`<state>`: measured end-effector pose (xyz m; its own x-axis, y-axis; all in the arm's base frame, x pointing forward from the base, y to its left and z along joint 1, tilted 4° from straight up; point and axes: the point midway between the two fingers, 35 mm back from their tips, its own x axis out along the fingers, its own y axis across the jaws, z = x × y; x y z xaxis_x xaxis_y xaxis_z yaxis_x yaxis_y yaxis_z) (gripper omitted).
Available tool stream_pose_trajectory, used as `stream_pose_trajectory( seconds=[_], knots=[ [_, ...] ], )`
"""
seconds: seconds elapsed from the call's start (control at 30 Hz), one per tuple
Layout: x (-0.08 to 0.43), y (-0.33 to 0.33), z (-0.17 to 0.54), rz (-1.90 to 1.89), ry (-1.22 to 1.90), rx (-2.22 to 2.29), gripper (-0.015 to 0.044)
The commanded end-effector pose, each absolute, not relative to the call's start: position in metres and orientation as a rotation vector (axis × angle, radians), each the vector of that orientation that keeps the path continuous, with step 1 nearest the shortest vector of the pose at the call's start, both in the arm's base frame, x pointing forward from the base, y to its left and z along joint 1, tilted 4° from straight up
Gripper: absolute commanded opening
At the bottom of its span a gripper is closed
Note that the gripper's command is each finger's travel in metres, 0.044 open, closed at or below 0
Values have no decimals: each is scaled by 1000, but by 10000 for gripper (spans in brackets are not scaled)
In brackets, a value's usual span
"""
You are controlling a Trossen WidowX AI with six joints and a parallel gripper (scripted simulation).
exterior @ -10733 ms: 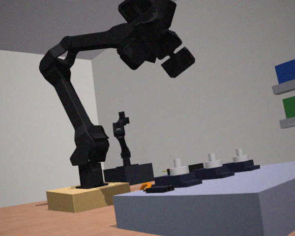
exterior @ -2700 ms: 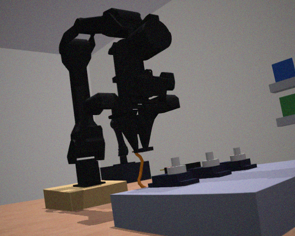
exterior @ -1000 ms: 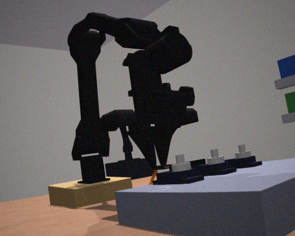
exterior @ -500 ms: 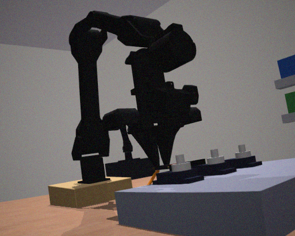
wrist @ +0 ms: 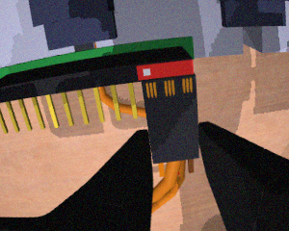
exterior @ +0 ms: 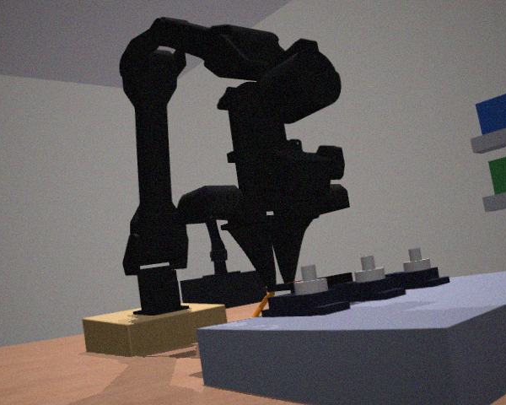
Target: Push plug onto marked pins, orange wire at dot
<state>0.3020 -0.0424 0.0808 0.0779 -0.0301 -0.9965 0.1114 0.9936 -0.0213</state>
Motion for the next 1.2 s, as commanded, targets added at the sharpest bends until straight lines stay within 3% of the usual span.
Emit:
stream_pose_trajectory(
  seconds=[0.0, 0.33, 1.17],
  knots=[
    [302, -41, 79, -107, 1484, 68, 184],
    [297, -40, 139, -107, 1484, 68, 440],
    [297, -40, 139, -107, 1484, 68, 440]
  ],
)
